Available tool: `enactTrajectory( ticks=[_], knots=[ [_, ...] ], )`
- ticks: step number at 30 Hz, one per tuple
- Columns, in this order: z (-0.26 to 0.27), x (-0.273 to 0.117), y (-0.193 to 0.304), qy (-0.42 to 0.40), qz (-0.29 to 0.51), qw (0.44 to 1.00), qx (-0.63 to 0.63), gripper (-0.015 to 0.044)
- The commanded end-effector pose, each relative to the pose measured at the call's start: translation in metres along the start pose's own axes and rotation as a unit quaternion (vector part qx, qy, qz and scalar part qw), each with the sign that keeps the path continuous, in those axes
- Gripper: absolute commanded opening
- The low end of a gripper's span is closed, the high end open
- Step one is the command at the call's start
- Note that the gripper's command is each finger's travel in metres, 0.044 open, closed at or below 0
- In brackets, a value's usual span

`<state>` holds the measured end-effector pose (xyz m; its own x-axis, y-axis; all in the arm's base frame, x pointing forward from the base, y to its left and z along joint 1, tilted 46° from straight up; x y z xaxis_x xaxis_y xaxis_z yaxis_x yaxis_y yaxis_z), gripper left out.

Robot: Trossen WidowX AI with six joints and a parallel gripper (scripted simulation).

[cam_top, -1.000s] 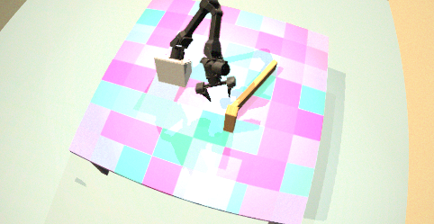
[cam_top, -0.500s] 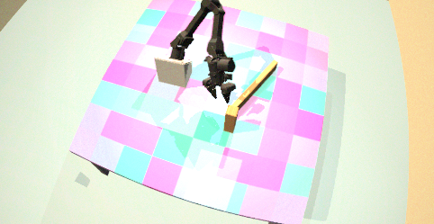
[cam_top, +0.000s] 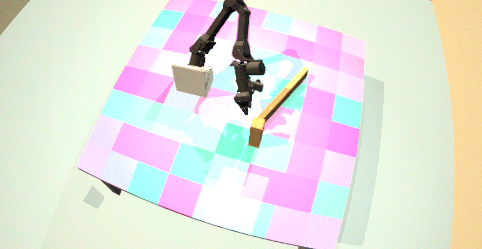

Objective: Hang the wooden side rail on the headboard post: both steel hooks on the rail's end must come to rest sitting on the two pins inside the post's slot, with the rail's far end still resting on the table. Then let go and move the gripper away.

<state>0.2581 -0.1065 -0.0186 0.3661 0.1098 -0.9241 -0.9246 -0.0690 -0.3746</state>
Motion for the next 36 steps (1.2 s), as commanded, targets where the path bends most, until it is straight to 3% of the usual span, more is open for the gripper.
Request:
enactTrajectory(
  ticks=[1,11,21,36],
  knots=[
    [0.004,-0.003,-0.003,0.020,-0.005,0.995,0.095,0.0440],
    [0.013,-0.007,-0.011,0.060,-0.035,0.929,0.364,0.0440],
    [0.023,-0.011,-0.019,0.076,-0.090,0.791,0.601,0.0440],
    [0.023,-0.012,-0.019,0.076,-0.094,0.779,0.615,0.0440]
  ],
)
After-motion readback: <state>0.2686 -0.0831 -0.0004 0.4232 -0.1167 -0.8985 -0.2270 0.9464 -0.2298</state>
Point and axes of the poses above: the point midway between the two fingers, 35 mm back from their tips, its own x axis out along the fingers, its own z axis across the jaws, y = z × x, the point moved 8 cm from there along -x, back along the fingers, and after that the axes turned 5 degrees about -x, right-handed, at the moved point
